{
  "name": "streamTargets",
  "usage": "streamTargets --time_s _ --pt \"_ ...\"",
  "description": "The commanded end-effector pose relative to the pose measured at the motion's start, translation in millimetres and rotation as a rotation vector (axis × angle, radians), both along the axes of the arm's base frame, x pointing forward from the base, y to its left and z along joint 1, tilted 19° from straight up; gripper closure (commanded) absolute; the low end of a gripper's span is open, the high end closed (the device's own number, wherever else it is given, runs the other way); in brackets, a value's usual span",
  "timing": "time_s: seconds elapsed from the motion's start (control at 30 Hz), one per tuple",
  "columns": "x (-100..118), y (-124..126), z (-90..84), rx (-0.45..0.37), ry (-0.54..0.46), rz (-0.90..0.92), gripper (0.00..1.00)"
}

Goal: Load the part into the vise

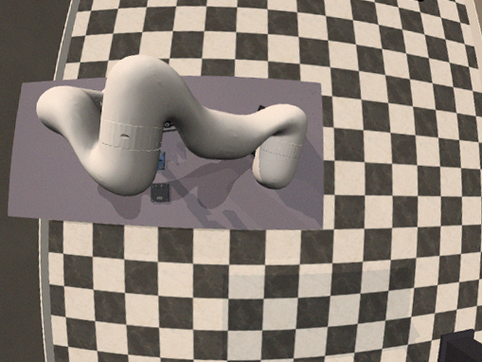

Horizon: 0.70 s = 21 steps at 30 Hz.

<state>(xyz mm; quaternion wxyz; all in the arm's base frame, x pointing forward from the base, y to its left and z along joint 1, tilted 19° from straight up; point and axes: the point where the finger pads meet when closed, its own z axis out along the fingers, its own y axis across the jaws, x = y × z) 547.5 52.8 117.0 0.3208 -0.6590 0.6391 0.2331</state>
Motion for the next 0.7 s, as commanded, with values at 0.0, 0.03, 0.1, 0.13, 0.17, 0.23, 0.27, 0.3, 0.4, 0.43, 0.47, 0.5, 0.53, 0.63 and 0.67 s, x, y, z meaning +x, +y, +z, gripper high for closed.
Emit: streamTargets --time_s 0.0,0.03,0.1,0.13,0.17,0.23,0.27,0.3,0.4,0.43,0.47,0.5,0.53,0.63,0.67 --pt "0.6 0.3 1.0 -0.054 0.001 -0.007 1.00" --pt "0.5 0.4 1.1 -0.067 0.001 -0.008 1.00" --pt "0.5 0.4 1.1 -0.067 0.001 -0.008 1.00" --pt "0.5 0.5 1.2 -0.080 0.001 -0.010 1.00" --pt "0.5 0.6 1.3 -0.094 0.002 -0.012 1.00" --pt "0.5 0.9 1.5 -0.121 0.002 -0.015 1.00" --pt "0.5 1.0 1.6 -0.134 0.003 -0.017 1.00" --pt "0.5 1.1 1.7 -0.148 0.003 -0.019 1.00" --pt "0.4 1.5 2.0 -0.188 0.004 -0.024 1.00" --pt "0.4 1.6 2.1 -0.202 0.004 -0.025 1.00" --pt "0.4 1.8 2.1 -0.216 0.005 -0.027 1.00" --pt "0.4 1.9 2.2 -0.229 0.005 -0.029 1.00" --pt "0.4 2.0 2.3 -0.242 0.005 -0.031 1.00" --pt "0.3 2.3 2.4 -0.269 0.006 -0.034 1.00" --pt "0.3 2.3 2.4 -0.269 0.006 -0.034 1.00"
